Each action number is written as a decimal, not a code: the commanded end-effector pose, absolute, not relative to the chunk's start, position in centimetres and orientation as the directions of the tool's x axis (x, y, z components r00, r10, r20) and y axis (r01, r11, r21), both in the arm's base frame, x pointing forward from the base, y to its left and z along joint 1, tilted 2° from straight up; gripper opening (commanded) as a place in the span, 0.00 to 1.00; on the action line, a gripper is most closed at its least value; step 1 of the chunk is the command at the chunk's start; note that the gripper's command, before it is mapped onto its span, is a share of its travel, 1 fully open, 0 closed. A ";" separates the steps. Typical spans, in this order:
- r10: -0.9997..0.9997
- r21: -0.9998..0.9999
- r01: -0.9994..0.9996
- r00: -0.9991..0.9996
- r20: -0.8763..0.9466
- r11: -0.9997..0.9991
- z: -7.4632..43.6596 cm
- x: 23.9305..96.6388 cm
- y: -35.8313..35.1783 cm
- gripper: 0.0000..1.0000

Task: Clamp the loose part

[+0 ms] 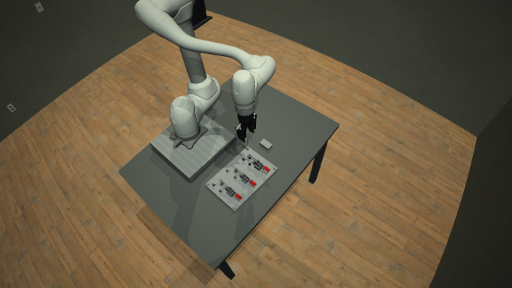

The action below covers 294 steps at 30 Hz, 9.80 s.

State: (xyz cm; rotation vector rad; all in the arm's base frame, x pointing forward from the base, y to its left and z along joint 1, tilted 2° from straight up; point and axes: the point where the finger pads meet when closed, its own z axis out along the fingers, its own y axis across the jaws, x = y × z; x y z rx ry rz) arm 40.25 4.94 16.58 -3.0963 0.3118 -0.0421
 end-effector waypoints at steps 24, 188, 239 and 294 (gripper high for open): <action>-0.199 -0.032 -0.199 0.980 0.024 -0.980 16.6 40.4 4.9 0.35; -0.199 -0.032 -0.199 0.980 0.024 -0.980 2.7 53.3 2.7 0.10; -0.199 -0.032 -0.199 0.980 0.024 -0.980 4.0 52.7 2.7 0.10; -0.199 -0.032 -0.199 0.980 0.024 -0.980 5.8 48.7 3.5 0.10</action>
